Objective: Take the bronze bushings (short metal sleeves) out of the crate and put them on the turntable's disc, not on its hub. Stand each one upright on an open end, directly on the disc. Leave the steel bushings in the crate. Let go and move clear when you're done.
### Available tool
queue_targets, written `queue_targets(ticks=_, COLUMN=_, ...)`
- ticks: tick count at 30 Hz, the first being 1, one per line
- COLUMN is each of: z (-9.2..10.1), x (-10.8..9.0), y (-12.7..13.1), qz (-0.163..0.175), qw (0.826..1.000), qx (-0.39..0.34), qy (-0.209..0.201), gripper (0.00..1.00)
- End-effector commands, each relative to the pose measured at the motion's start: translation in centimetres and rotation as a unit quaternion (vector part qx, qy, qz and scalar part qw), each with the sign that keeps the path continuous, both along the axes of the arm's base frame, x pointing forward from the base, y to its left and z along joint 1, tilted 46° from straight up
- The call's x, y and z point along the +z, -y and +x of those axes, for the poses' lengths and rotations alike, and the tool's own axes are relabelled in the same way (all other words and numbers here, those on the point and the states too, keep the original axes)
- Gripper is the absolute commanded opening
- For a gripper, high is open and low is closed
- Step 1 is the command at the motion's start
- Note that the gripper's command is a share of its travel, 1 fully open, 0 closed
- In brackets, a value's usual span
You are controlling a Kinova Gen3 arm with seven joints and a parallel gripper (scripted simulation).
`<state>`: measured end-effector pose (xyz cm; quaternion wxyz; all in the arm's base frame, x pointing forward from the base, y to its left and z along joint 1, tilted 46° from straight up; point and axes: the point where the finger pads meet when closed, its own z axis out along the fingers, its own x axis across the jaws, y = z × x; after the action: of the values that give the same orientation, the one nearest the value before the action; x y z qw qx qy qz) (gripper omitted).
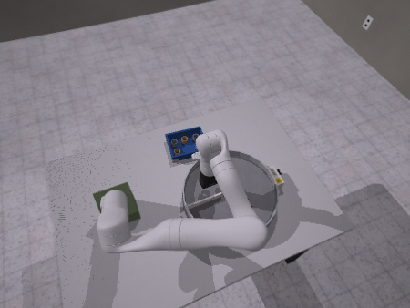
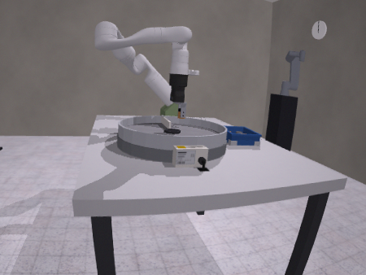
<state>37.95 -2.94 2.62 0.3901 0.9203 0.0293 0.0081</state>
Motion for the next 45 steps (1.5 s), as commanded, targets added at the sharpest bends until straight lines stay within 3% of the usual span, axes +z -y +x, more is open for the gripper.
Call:
queue_targets(ticks=1, z=-0.01, x=-0.19, y=0.12, qz=0.001, qw=1.0, qx=0.0, qy=0.0, gripper=0.0)
queue_targets(ticks=45, z=0.28, x=-0.54, y=0.12, qz=0.002, qw=1.0, qx=-0.001, qy=0.002, gripper=0.0)
